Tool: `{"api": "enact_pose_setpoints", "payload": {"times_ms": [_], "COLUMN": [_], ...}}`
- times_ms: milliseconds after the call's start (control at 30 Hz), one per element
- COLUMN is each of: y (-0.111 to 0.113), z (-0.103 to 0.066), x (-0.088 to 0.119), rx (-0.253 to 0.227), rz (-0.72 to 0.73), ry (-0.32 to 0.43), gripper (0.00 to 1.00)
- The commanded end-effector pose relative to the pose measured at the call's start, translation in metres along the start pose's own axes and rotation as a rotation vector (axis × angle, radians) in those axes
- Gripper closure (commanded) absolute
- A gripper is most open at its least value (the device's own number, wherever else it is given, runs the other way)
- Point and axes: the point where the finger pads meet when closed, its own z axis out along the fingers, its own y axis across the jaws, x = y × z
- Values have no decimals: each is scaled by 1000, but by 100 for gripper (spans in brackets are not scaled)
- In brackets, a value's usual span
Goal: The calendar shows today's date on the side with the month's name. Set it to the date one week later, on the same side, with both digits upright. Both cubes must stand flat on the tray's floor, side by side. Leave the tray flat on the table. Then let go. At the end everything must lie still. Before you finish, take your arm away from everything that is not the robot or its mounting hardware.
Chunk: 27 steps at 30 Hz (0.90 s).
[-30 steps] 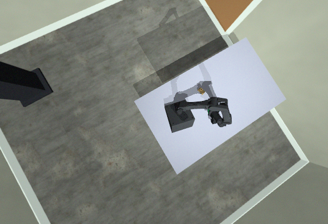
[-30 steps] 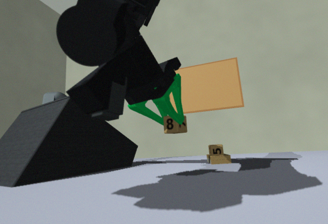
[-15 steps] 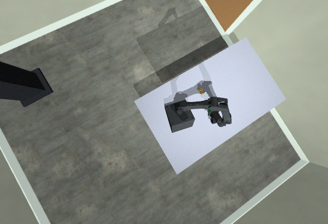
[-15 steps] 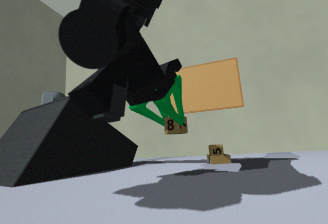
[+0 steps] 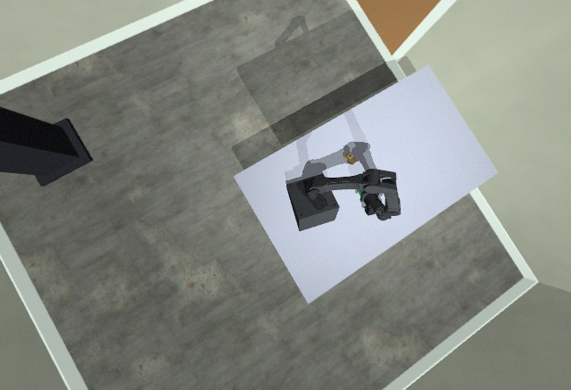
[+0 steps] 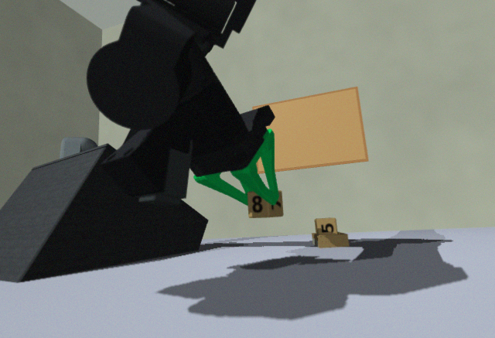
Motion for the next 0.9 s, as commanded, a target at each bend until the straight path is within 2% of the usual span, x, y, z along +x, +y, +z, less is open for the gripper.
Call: {"api": "enact_pose_setpoints", "payload": {"times_ms": [0,367,433,467,633,867], "y": [-1,-1,-1,-1,1,3], "z": [9,22,22,18,27,30], "x": [-8,-22,-22,-24,-28,-33], "rx": [-9,-9,-9,-28,-12,-16], "rz": [6,8,8,13,3,-4], "ry": [6,7,7,8,4,1], "gripper": [74,74,74,74,74,74]}}
